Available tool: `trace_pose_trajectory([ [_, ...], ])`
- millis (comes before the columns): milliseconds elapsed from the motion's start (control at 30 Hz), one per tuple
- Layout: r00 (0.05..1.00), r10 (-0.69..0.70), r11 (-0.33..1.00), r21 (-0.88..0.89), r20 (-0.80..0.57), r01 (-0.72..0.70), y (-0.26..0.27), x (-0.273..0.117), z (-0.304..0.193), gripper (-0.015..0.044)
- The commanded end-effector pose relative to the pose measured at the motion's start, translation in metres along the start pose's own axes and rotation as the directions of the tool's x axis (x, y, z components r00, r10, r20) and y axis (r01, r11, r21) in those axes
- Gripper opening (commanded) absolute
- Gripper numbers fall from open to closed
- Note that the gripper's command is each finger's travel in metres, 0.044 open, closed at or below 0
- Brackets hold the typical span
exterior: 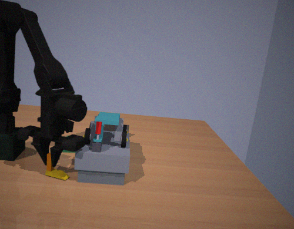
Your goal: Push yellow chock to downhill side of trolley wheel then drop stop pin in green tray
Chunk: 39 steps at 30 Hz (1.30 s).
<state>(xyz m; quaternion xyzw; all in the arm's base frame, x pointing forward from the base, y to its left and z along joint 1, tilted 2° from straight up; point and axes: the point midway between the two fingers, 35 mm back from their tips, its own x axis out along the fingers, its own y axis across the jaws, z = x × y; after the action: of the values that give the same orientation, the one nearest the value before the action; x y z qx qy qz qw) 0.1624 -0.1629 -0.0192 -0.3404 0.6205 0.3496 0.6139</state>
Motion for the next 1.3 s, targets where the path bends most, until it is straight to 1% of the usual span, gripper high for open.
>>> trace_pose_trajectory([
  [0, 1.000, -0.001, 1.000, 0.000, 0.000, 0.001, 0.000, -0.001, 0.000, 0.0045],
  [200, 1.000, -0.001, 1.000, 0.000, 0.000, 0.001, 0.000, -0.002, 0.000, 0.0000],
  [1267, 1.000, 0.004, 1.000, -0.006, 0.004, -0.004, 0.001, -0.109, -0.001, 0.0000],
])
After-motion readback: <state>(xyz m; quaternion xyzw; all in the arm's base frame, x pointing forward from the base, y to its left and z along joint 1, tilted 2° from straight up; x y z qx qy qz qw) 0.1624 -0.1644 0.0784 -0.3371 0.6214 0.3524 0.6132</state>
